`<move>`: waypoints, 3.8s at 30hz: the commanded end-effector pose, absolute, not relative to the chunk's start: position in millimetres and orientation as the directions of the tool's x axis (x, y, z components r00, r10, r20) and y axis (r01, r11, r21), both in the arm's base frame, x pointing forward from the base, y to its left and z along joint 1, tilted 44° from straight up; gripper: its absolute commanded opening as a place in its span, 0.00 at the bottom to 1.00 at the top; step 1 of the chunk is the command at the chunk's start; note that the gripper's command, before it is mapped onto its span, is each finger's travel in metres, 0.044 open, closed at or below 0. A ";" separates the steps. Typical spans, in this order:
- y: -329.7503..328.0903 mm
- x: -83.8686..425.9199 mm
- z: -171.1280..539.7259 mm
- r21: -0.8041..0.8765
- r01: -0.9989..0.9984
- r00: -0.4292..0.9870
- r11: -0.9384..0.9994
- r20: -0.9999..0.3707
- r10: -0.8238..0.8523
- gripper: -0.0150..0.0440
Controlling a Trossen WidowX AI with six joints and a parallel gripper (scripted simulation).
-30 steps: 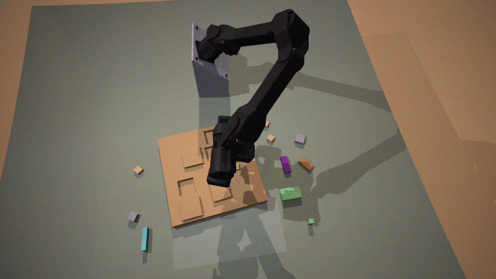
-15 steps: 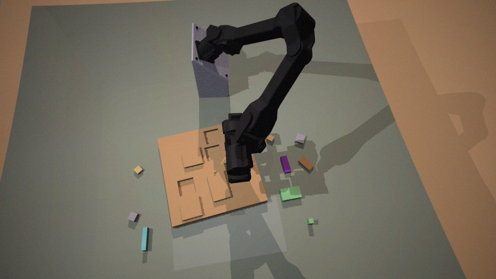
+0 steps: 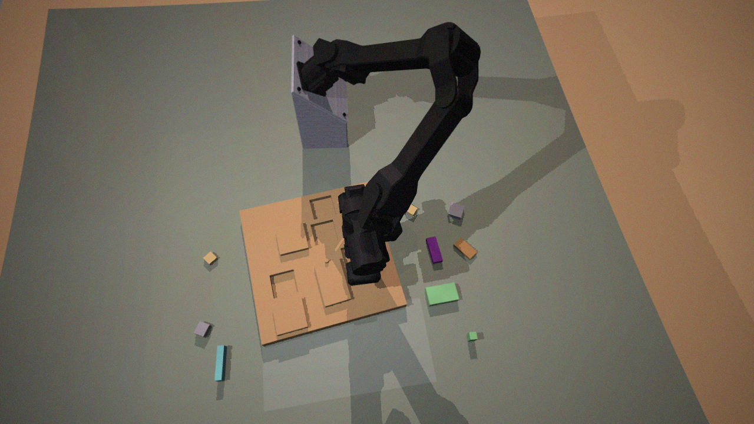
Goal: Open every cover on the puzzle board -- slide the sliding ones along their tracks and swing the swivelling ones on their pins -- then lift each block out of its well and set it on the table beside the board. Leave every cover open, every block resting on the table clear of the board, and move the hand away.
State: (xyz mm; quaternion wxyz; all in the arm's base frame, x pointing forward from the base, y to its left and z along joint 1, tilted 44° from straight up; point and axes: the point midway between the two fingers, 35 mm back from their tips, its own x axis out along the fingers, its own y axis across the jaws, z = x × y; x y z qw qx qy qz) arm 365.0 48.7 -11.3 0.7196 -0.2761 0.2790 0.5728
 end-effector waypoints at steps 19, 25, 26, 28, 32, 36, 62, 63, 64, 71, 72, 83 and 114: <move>56.4 369.3 -22.1 -0.073 -0.978 0.186 0.193 -0.717 0.672 0.25; 52.1 373.4 -27.9 -0.070 -0.978 0.187 0.197 -0.717 0.672 0.25; 51.7 373.8 -28.4 -0.069 -0.978 0.187 0.198 -0.717 0.672 0.25; 51.6 373.8 -28.6 -0.067 -0.978 0.187 0.200 -0.717 0.672 0.25; 50.8 373.5 -27.7 -0.067 -0.978 0.187 0.200 -0.717 0.672 0.25; 48.3 372.9 -24.6 -0.067 -0.978 0.187 0.200 -0.717 0.672 0.25; 16.2 364.0 9.1 -0.068 -0.978 0.186 0.199 -0.719 0.670 0.50; 18.3 364.6 7.0 -0.068 -0.978 0.186 0.199 -0.719 0.670 0.50; 20.5 365.2 4.8 -0.068 -0.978 0.186 0.199 -0.719 0.670 0.50; 33.1 368.1 -5.9 -0.068 -0.978 0.187 0.199 -0.718 0.671 0.50; 33.0 368.0 -6.0 -0.068 -0.978 0.187 0.199 -0.718 0.671 0.50; 32.8 368.0 -6.3 -0.068 -0.978 0.187 0.199 -0.718 0.671 0.50; 36.4 369.3 -11.3 -0.068 -0.978 0.187 0.199 -0.718 0.671 0.50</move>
